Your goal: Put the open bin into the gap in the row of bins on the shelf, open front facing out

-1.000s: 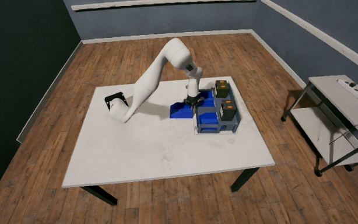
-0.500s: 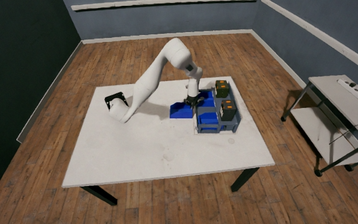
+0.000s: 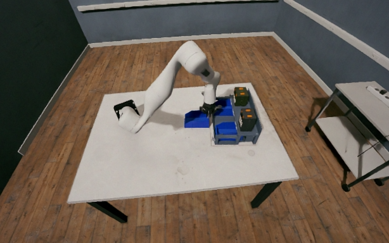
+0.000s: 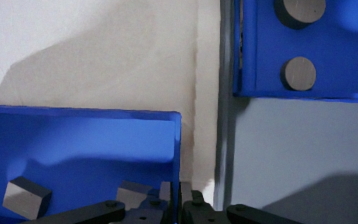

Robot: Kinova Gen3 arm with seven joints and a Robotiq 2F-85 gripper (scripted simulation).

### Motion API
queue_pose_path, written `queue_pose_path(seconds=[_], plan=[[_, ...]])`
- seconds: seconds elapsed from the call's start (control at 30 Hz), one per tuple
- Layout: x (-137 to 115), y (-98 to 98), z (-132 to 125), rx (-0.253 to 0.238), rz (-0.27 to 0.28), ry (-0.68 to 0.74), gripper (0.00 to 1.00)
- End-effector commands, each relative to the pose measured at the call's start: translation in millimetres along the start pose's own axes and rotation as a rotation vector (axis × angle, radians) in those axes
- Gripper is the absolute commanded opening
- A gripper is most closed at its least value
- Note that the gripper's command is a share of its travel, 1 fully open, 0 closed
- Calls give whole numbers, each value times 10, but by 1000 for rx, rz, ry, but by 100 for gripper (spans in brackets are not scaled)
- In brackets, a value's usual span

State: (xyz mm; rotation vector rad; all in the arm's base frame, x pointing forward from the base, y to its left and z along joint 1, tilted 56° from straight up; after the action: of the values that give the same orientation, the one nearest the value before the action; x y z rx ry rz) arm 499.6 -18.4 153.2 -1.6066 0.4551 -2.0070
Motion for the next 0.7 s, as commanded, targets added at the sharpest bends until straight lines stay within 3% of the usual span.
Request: queue_pose_path(seconds=[0.0, 0.67], plan=[[-8, -16, 6, 3, 2, 0, 10], [-5, -89, 4, 3, 2, 0, 10]])
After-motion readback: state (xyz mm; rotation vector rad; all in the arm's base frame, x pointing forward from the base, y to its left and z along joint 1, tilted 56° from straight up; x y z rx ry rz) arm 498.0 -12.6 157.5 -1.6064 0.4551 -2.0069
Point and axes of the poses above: the point where the finger pads meet when closed, its own y axis out along the fingers, its own z axis across the jaws, x = y × z, the point moved 7 cm from there along -y, back along the fingers, and after that the axes turned 13 degrees about -y, right-handed, at the moved point
